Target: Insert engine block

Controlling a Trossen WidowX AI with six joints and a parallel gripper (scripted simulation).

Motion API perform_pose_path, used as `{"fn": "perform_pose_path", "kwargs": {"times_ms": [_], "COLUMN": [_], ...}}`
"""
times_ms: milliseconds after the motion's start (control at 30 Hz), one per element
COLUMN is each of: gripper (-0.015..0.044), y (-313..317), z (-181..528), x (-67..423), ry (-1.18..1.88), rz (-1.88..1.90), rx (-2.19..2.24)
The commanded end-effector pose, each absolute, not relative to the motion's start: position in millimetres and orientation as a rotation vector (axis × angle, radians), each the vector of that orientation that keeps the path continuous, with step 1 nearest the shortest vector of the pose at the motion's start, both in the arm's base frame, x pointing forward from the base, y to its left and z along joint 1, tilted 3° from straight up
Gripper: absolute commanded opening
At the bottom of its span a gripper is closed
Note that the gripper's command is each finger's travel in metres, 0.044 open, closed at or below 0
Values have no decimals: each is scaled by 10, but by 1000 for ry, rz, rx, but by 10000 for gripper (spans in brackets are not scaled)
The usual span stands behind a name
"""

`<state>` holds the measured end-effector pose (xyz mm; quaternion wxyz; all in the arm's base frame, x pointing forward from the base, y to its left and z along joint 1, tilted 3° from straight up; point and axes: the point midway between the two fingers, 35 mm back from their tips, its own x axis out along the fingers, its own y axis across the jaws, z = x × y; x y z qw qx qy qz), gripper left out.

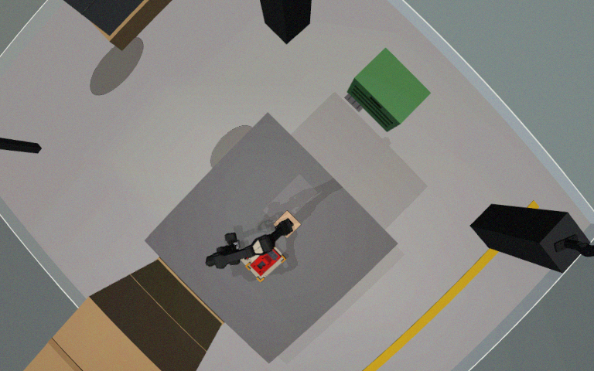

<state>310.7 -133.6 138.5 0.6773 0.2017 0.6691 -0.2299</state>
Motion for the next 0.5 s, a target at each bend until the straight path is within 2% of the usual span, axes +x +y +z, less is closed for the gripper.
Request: {"fn": "perform_pose_path", "kwargs": {"times_ms": [0, 467], "gripper": [0, 0], "y": [-1337, -1345], "z": [1317, 1100], "x": [3099, 3098], "ry": [1488, 1484], "rz": [-590, -604], "rx": [522, 537]}}
